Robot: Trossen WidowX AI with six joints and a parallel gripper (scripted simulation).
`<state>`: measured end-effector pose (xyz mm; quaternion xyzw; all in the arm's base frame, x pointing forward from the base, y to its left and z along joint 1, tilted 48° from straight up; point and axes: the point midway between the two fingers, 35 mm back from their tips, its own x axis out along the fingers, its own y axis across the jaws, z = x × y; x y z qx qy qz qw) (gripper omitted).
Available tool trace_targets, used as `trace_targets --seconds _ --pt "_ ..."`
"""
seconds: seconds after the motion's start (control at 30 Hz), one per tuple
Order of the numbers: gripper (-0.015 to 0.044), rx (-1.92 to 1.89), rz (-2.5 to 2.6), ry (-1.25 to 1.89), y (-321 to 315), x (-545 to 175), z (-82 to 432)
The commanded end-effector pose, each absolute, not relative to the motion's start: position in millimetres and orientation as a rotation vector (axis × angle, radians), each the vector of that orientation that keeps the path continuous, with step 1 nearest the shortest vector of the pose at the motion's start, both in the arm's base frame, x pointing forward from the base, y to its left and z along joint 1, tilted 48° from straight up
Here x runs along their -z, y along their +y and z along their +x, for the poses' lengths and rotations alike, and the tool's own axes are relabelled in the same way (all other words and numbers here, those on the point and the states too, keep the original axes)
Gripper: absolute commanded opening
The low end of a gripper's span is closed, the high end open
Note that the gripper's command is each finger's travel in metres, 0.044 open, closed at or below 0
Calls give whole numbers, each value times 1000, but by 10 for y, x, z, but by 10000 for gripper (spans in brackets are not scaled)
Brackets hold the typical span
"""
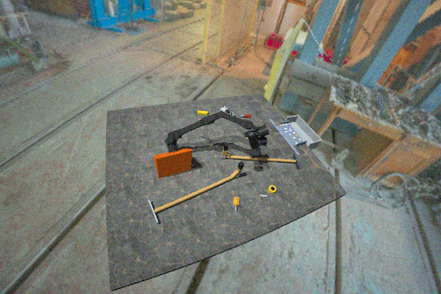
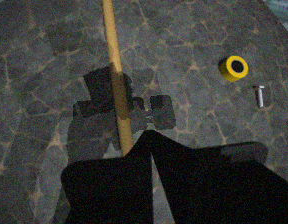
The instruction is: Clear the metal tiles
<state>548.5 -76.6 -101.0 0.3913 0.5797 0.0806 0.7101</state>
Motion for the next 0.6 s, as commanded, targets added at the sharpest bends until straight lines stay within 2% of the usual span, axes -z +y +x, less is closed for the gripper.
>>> trace_targets --seconds 0.0,0.57 --pt "0 -198 861 1287 -725 1068 5466" --pt "0 -265 851 1299 -481 1672 5215"
